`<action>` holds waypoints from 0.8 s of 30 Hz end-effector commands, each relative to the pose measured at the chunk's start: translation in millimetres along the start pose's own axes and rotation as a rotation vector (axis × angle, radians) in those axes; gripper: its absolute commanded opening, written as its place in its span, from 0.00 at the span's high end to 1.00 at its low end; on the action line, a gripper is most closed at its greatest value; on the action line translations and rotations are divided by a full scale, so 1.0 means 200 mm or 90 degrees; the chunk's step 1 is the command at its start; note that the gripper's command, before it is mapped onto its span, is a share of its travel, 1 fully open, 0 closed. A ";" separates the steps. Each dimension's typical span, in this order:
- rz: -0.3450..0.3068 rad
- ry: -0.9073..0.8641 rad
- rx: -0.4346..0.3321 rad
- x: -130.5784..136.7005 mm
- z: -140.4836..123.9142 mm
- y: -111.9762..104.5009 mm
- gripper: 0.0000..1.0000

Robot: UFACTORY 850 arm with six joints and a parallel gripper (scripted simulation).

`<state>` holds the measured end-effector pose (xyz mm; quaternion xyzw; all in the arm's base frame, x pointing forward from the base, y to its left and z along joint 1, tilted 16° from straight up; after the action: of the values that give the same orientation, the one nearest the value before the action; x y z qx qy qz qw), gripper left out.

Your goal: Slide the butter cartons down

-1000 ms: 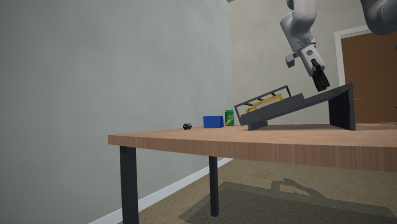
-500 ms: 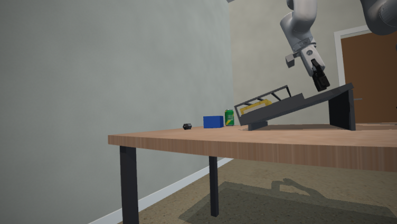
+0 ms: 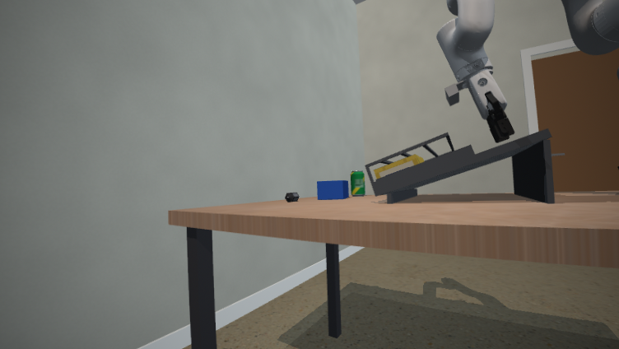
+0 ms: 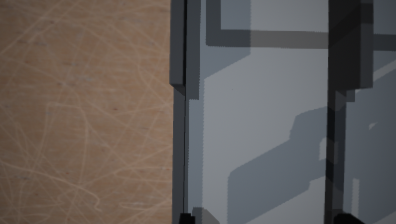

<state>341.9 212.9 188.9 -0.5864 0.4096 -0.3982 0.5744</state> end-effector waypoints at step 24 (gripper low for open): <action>0.000 0.000 0.001 0.00 0.00 0.00 0.19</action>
<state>341.9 212.9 188.9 -0.5864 0.4096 -0.3982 0.5744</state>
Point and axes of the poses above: the point where the finger pads meet when closed, its own y axis out along the fingers, its own x axis across the jaws, z = x × y, the point moved 2 cm from there along -y, back along the fingers, and after that the axes turned 10 degrees about -y, right-handed, at the moved point
